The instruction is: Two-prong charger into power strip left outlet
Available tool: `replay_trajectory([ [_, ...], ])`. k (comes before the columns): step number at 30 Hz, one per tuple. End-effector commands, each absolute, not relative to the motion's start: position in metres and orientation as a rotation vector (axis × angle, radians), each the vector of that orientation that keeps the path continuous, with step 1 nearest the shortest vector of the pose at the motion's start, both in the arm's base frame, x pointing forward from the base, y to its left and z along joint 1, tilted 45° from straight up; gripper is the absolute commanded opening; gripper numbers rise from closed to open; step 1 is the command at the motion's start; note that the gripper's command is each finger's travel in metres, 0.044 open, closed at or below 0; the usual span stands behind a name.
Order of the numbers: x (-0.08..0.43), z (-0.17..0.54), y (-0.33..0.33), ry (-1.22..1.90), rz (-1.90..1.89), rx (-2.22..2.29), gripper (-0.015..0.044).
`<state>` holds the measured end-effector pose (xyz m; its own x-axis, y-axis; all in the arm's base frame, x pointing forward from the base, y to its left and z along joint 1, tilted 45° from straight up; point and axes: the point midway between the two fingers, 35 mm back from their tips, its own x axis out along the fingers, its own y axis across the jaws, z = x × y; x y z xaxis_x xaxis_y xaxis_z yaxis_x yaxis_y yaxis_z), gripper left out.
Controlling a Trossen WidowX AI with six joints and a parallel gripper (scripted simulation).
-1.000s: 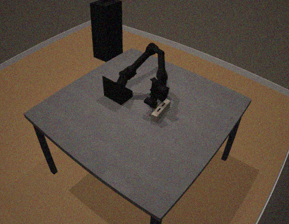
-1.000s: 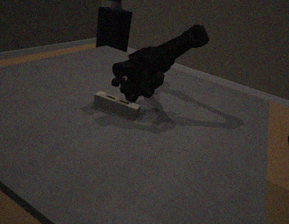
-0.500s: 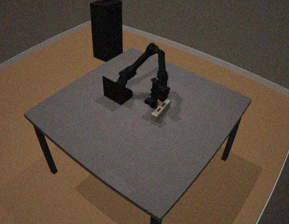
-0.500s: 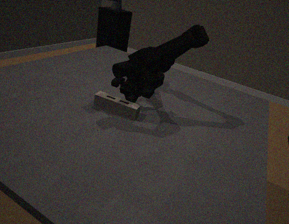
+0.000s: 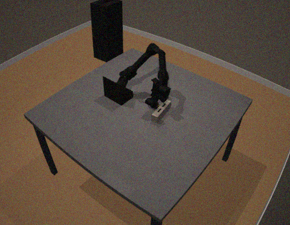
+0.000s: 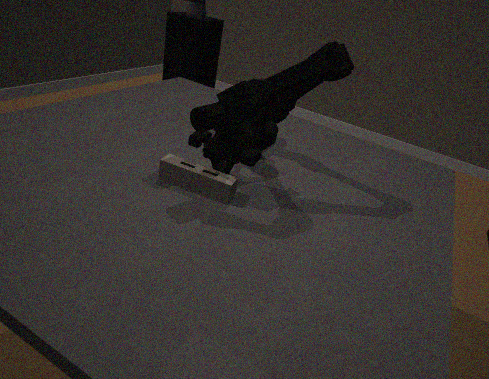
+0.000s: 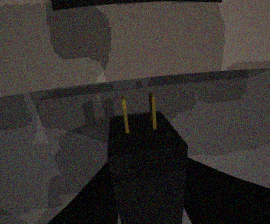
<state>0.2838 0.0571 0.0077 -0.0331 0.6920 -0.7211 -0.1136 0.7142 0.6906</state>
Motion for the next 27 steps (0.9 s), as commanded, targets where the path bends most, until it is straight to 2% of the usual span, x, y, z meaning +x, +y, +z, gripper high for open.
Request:
replay_trajectory([
  [1, 0.2856, 0.0096, 0.0574, 1.469, 0.693, 0.508, 0.0000],
  [27, 0.2877, 0.0096, 0.0576, 1.468, 0.693, 0.508, 0.0000],
])
